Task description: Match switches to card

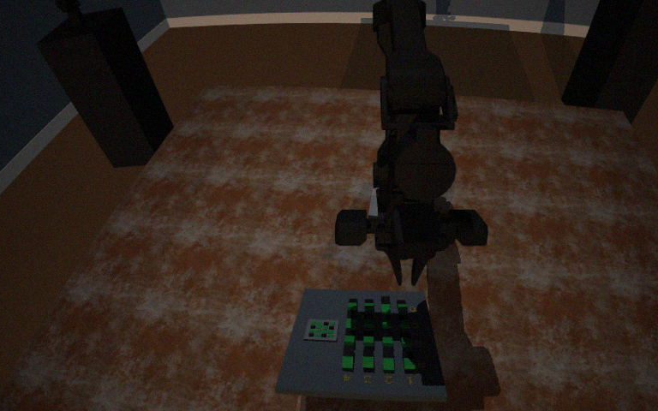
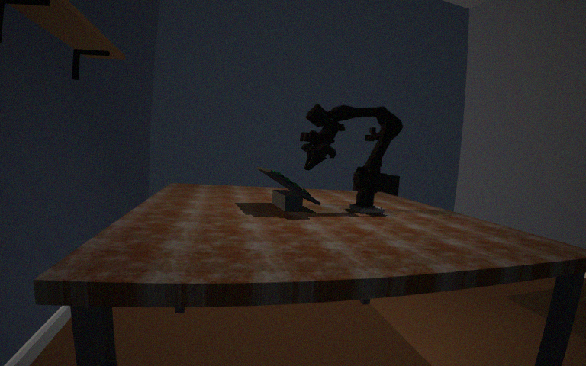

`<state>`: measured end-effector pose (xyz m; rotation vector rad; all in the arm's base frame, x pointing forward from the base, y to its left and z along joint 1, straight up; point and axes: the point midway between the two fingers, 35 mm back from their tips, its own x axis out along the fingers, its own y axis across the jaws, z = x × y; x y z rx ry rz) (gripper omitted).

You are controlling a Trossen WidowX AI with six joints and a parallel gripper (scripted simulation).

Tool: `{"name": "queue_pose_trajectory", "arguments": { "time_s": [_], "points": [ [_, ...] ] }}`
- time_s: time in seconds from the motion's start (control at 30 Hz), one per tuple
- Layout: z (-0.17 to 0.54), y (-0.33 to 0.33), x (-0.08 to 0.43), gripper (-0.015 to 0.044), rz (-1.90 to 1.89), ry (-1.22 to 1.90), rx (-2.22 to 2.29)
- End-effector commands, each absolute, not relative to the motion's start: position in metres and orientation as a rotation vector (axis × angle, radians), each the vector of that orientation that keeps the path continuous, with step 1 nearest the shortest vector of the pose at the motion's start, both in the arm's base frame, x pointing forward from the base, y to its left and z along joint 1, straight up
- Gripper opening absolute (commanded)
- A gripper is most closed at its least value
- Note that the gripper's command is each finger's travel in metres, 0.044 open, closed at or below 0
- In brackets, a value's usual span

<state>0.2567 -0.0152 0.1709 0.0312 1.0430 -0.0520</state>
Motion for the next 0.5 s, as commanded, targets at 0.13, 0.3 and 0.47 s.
{"name": "queue_pose_trajectory", "arguments": {
  "time_s": [0.13, 0.3, 0.47],
  "points": [
    [0.138, -0.015, 0.277, 0.0000, -0.066, 1.059, 0.037],
    [0.137, -0.015, 0.278, 0.0000, -0.066, 1.059, 0.037],
    [0.129, -0.015, 0.282, 0.0000, -0.066, 1.059, 0.037]
  ]
}}
